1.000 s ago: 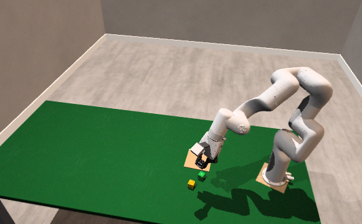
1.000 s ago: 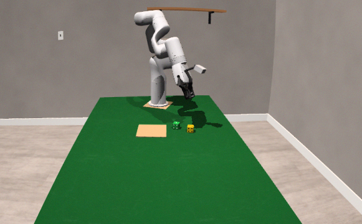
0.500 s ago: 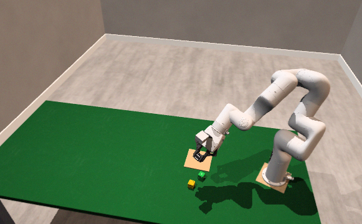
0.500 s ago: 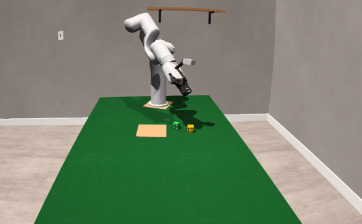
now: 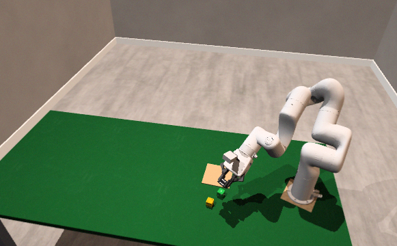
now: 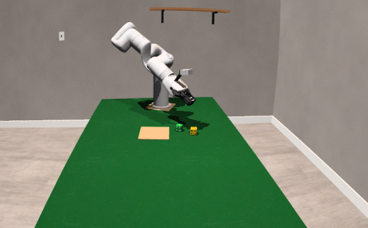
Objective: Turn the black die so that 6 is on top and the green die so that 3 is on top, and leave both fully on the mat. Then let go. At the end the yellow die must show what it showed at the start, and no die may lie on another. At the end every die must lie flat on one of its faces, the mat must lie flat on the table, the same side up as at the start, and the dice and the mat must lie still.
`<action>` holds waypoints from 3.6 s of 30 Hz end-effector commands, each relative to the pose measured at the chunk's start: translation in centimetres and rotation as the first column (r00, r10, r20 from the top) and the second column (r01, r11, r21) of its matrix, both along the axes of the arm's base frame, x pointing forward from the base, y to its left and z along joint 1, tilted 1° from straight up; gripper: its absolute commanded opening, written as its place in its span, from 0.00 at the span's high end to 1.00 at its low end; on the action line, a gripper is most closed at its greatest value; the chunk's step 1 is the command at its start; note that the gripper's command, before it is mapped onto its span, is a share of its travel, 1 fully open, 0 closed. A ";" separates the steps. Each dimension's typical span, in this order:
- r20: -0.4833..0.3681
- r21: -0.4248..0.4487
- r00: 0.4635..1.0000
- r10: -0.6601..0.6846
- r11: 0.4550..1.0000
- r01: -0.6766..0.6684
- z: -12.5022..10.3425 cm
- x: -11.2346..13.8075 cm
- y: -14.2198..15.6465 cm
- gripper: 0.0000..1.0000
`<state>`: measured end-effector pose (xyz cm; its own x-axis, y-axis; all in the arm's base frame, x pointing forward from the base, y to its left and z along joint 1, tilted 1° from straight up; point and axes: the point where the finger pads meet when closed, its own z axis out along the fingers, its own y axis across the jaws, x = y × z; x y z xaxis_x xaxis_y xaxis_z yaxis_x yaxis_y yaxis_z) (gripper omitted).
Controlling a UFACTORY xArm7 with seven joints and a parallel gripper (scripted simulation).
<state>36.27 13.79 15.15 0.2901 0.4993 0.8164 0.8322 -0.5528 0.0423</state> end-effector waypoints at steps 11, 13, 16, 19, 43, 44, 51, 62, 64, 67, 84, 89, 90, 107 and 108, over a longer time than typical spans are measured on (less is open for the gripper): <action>0.037 0.138 0.999 -0.006 0.990 0.001 -4.5 -3.8 2.2 0.73; 0.037 0.138 0.999 -0.006 0.990 0.001 -4.6 -3.8 2.2 0.73; 0.038 0.138 0.999 -0.007 0.990 0.001 -4.7 -3.8 2.2 0.73; 0.038 0.139 0.999 -0.007 0.990 0.001 -5.0 -3.8 2.2 0.73; 0.038 0.139 0.999 -0.007 0.990 0.001 -11.3 -3.7 2.4 0.73; 0.038 0.139 0.999 -0.007 0.990 0.001 -11.4 -3.7 2.4 0.73; 0.038 0.139 0.999 -0.007 0.990 0.001 -11.5 -3.7 2.4 0.73; 0.038 0.139 0.999 -0.007 0.990 0.001 -11.5 -3.7 2.4 0.73; 0.038 0.139 0.999 -0.007 0.990 0.001 -11.5 -3.7 2.4 0.73; 0.038 0.139 0.999 -0.007 0.990 0.001 -11.5 -3.7 2.4 0.73; 0.038 0.139 0.999 -0.007 0.990 0.001 -11.5 -3.7 2.4 0.73; 0.038 0.139 0.999 -0.007 0.990 0.001 -11.5 -3.7 2.4 0.73; 0.038 0.139 0.999 -0.007 0.990 0.001 -11.5 -3.7 2.4 0.73; 0.038 0.139 0.999 -0.007 0.990 0.001 -12.5 -3.7 2.4 0.73; 0.038 0.139 0.999 -0.007 0.990 0.001 -12.5 -3.7 2.4 0.73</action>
<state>32.58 16.16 2.79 0.2610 0.3790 0.8878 0.8288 -0.5595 -0.0048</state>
